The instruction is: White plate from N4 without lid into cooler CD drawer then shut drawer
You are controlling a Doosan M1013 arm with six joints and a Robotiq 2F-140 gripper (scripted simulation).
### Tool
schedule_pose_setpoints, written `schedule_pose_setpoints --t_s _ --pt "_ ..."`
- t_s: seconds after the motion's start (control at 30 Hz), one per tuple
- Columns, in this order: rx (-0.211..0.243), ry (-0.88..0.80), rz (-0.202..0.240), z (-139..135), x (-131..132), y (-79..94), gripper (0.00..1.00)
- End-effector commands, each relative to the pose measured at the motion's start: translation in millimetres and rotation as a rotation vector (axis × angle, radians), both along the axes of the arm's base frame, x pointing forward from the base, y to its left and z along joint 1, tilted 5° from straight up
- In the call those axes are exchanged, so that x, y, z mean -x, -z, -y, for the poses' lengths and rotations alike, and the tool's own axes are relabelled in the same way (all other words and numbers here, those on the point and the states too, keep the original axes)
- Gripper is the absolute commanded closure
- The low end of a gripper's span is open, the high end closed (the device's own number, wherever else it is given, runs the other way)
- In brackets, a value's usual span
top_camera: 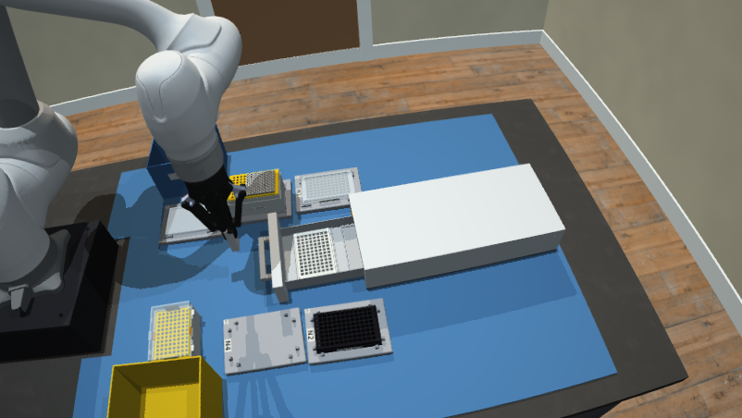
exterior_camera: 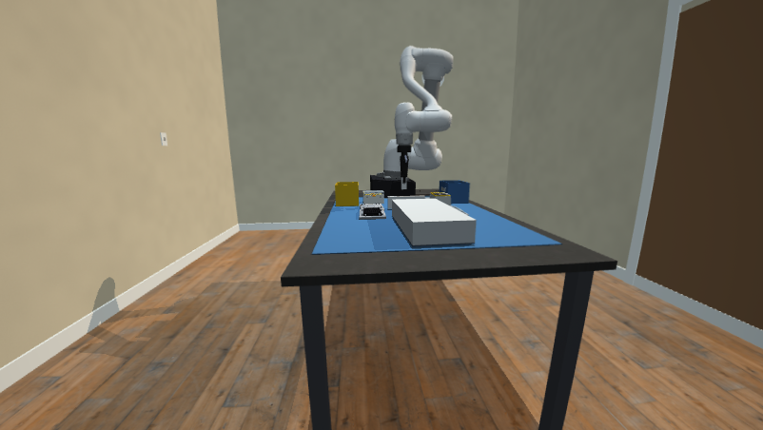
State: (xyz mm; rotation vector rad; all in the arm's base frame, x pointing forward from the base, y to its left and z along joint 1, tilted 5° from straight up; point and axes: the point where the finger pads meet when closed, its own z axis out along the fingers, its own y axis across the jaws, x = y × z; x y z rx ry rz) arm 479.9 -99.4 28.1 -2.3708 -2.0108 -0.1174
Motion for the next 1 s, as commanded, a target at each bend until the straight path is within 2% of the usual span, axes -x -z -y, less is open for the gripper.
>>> schedule_pose_setpoints --t_s 0.0,0.87,0.97 --pt "-0.001 0.001 0.004 0.6 1.8 1.0 1.0" --pt "-0.001 0.001 0.004 0.6 1.8 1.0 1.0" --pt "-0.001 0.001 0.004 0.3 1.6 4.9 1.0"
